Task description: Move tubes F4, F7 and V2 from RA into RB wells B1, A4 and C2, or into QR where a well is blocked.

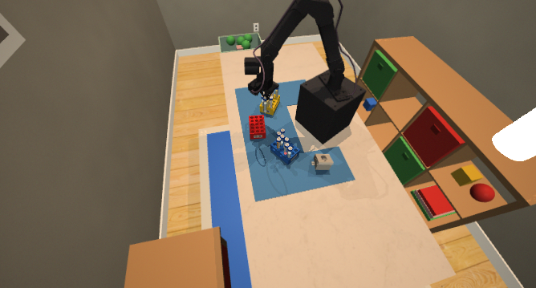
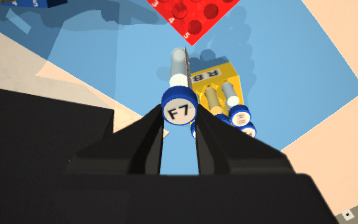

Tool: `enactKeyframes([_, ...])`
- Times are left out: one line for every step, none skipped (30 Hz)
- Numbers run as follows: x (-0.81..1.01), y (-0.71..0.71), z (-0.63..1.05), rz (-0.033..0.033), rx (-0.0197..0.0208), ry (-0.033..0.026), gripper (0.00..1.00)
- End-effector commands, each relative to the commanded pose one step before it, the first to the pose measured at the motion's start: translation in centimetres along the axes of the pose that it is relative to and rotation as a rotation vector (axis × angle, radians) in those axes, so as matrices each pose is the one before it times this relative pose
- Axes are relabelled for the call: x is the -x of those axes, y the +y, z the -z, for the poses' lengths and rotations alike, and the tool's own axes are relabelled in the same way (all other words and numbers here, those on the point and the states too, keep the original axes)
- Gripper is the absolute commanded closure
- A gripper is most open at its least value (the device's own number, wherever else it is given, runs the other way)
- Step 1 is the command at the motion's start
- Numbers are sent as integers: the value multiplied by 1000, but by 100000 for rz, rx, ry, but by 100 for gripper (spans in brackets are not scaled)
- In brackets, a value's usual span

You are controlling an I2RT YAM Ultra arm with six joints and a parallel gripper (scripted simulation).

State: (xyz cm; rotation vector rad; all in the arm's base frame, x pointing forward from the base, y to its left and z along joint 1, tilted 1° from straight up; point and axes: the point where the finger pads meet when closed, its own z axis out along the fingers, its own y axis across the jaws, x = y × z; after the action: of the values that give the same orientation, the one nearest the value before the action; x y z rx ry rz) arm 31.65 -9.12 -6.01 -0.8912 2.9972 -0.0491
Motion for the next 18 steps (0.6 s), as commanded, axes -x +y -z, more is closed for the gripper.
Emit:
enactKeyframes([446,-324,49,1063,1685,473,100])
enactKeyframes([104,-130,1,-81,-3,-3,100])
enactKeyframes([0,0,0,0,0,0,100])
enactKeyframes([0,0,0,0,0,0,100])
enactKeyframes([105,-131,1,-244,-3,-3,100])
enactKeyframes([104,-129,0,-10,-4,-3,100])
enactKeyframes([104,-129,0,-3,-3,-3,100])
enactKeyframes([104,-129,1,-3,-3,-3,100])
enactKeyframes([104,-129,1,-3,-3,-3,100])
enactKeyframes([104,-129,1,-3,-3,-3,100])
enactKeyframes([104,-129,1,-3,-3,-3,100])
enactKeyframes([104,-129,1,-3,-3,-3,100])
enactKeyframes([104,-129,1,-3,-3,-3,100])
enactKeyframes([104,-129,1,-3,-3,-3,100])
enactKeyframes([104,-129,1,-3,-3,-3,100])
enactKeyframes([104,-129,1,-5,-3,-3,100])
enactKeyframes([104,-129,1,-7,-3,-3,100])
enactKeyframes([104,-129,1,-9,-3,-3,100])
